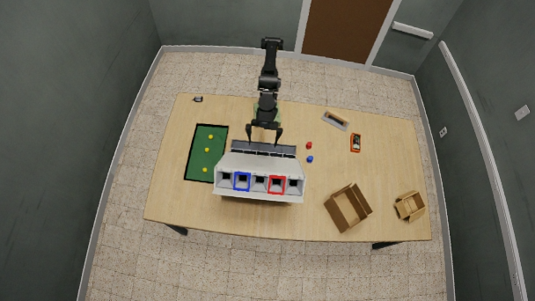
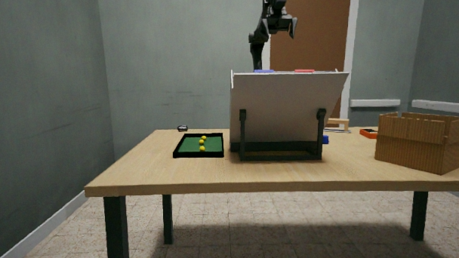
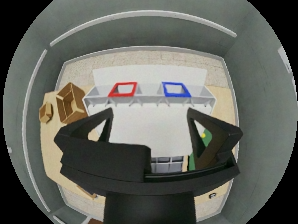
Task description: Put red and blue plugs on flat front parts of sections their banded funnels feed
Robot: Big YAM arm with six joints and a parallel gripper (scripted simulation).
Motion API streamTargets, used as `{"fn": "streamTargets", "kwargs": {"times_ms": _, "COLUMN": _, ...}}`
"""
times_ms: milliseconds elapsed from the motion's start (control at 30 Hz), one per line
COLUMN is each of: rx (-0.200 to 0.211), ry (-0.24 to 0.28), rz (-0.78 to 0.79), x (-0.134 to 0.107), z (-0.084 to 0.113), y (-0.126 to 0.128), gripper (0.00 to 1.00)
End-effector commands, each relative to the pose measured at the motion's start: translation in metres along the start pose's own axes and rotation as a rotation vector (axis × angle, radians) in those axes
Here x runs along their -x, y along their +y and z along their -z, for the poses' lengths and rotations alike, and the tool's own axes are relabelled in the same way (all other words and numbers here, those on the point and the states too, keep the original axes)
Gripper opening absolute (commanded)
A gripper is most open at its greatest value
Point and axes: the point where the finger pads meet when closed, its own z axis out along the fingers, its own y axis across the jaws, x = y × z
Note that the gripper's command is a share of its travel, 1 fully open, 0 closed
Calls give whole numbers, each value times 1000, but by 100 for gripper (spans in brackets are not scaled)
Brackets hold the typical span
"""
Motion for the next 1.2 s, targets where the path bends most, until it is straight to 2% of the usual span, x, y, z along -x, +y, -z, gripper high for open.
{"fn": "streamTargets", "kwargs": {"times_ms": 0, "rx": -7, "ry": -100, "rz": -2, "x": 40, "z": 25, "y": -7, "gripper": 100}}
{"fn": "streamTargets", "kwargs": {"times_ms": 500, "rx": -7, "ry": -100, "rz": -2, "x": 40, "z": 25, "y": -7, "gripper": 100}}
{"fn": "streamTargets", "kwargs": {"times_ms": 533, "rx": -7, "ry": -100, "rz": -2, "x": 40, "z": 25, "y": -7, "gripper": 56}}
{"fn": "streamTargets", "kwargs": {"times_ms": 833, "rx": -7, "ry": -106, "rz": 2, "x": 38, "z": 32, "y": -9, "gripper": 56}}
{"fn": "streamTargets", "kwargs": {"times_ms": 867, "rx": -7, "ry": -92, "rz": 2, "x": 31, "z": 31, "y": -9, "gripper": 56}}
{"fn": "streamTargets", "kwargs": {"times_ms": 933, "rx": -5, "ry": -13, "rz": 3, "x": 0, "z": 12, "y": -11, "gripper": 56}}
{"fn": "streamTargets", "kwargs": {"times_ms": 1167, "rx": -5, "ry": 30, "rz": 3, "x": -21, "z": 10, "y": -25, "gripper": 56}}
